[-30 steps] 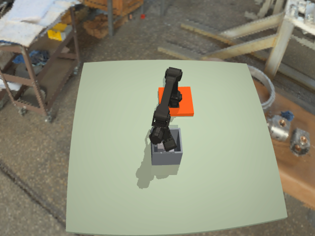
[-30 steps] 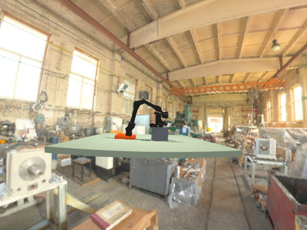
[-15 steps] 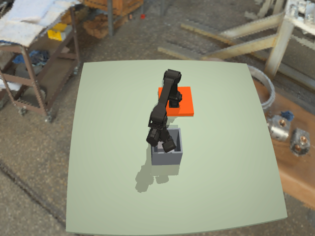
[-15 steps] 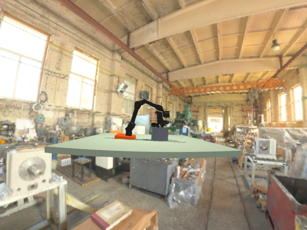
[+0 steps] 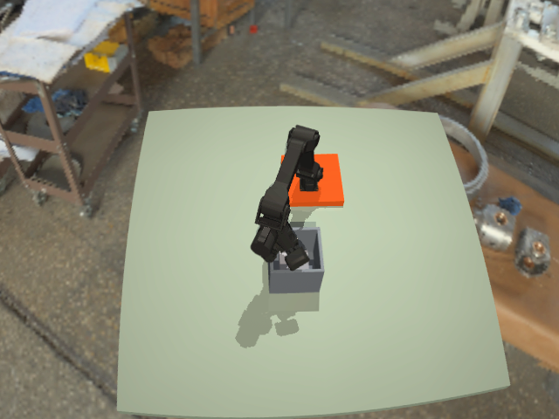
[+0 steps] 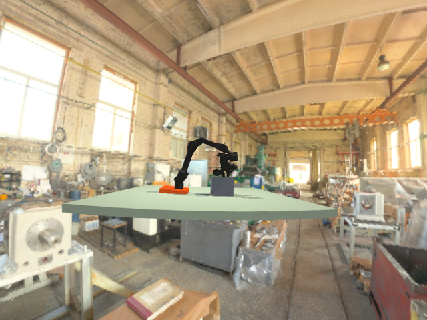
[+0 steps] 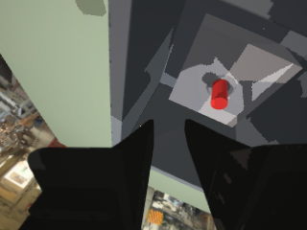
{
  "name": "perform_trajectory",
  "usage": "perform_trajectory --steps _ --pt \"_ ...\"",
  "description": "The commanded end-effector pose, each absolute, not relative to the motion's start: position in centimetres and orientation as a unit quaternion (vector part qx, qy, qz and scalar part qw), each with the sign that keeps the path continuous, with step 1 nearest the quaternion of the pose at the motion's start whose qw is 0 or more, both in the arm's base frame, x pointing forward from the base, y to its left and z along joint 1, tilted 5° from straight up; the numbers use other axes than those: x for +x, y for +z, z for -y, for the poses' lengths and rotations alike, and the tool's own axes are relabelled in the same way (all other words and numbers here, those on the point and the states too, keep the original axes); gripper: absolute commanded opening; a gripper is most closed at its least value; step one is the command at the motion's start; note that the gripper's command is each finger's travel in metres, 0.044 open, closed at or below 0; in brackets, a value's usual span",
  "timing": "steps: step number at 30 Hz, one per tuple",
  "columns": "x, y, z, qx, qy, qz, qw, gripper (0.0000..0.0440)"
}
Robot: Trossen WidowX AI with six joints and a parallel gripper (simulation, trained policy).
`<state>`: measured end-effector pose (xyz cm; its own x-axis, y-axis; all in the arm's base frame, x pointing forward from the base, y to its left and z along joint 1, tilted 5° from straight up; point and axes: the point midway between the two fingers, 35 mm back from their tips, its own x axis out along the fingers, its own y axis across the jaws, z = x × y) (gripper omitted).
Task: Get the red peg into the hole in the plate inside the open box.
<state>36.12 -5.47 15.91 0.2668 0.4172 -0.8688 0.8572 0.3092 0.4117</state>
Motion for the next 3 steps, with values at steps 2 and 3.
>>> perform_trajectory --steps 2,3 --pt "36.54 16.65 5.65 0.560 -0.172 -0.570 0.576 0.0123" --pt "36.64 16.78 5.70 0.561 -0.168 -0.569 0.577 0.0123"
